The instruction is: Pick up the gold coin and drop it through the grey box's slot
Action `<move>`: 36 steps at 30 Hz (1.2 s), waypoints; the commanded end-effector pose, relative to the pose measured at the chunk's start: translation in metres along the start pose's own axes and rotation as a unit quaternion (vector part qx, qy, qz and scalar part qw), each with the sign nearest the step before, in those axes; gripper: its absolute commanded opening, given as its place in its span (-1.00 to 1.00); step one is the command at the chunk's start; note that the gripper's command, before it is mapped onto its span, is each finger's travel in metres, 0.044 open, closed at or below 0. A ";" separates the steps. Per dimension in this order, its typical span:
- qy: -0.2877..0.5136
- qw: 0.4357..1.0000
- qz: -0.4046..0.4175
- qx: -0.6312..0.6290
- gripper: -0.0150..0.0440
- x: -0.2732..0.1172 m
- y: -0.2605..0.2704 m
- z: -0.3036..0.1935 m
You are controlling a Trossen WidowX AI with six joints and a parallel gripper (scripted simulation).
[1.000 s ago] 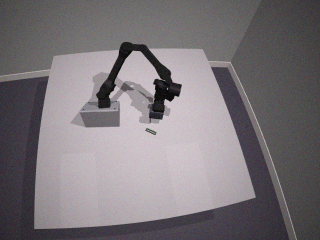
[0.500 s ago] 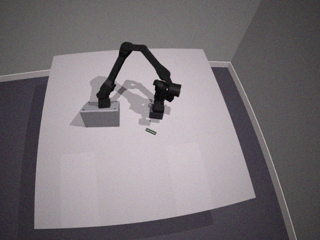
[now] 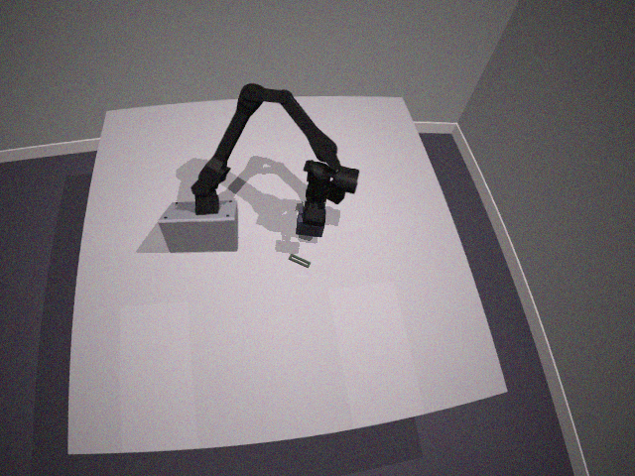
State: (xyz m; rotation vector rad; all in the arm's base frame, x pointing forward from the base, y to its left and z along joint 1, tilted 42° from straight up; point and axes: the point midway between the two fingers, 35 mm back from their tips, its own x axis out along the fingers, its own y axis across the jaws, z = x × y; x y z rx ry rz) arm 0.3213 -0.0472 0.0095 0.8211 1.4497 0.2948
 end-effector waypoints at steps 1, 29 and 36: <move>0.000 1.000 0.002 0.002 -0.49 0.003 0.001 0.000; 0.002 1.000 0.002 0.002 1.00 -0.049 0.000 -0.002; 0.002 1.000 0.002 0.003 1.00 -0.059 0.000 -0.004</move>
